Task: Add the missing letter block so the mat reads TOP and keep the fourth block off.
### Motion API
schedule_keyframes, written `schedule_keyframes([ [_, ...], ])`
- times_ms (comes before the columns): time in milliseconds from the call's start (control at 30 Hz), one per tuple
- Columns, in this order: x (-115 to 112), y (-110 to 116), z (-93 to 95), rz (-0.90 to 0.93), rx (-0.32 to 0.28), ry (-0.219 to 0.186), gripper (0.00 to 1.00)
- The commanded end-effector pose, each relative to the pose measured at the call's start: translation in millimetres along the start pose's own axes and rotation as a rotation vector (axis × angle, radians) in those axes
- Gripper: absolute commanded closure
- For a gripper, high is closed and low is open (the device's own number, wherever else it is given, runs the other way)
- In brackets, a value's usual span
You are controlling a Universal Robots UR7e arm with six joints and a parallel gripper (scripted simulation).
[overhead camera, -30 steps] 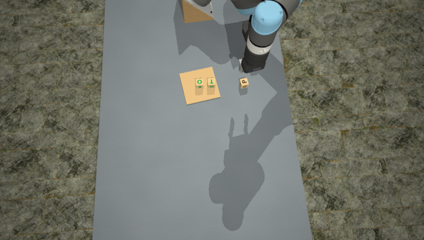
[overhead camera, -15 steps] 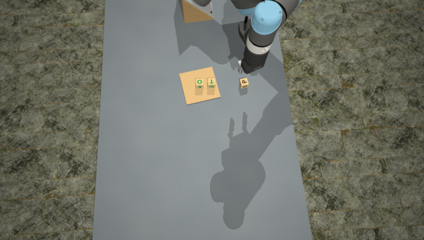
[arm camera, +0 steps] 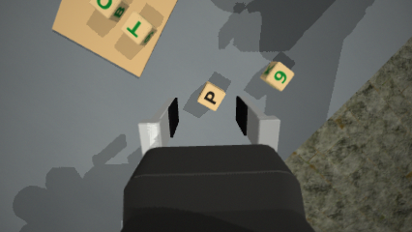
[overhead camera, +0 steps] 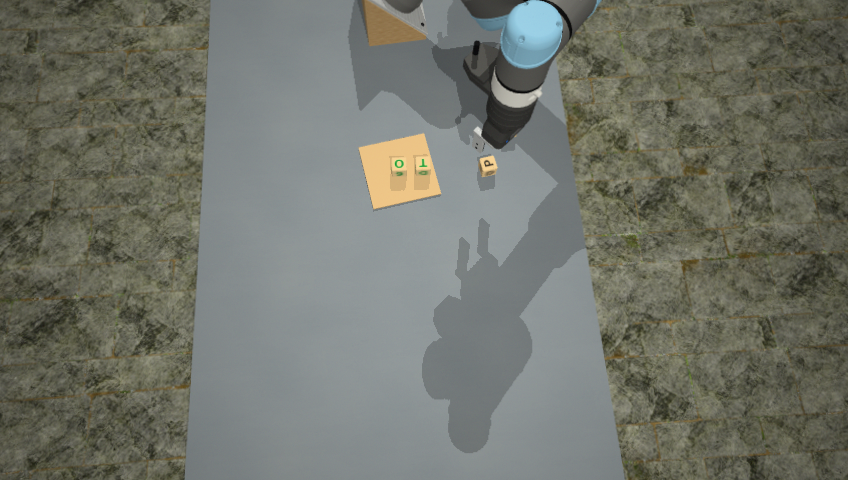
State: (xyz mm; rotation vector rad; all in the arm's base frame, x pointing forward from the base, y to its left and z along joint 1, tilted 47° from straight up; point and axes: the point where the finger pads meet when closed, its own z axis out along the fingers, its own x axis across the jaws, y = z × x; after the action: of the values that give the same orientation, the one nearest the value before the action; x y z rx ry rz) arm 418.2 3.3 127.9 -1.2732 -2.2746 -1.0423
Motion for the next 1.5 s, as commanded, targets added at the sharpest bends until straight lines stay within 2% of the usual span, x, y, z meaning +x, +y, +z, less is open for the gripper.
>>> schedule_keyframes([
  [0,-1.7,-0.9,0.9,-0.086,0.000,-0.001,0.00],
  [1467,-13.6,0.5,18.9,-1.239,0.002,-0.002,0.00],
])
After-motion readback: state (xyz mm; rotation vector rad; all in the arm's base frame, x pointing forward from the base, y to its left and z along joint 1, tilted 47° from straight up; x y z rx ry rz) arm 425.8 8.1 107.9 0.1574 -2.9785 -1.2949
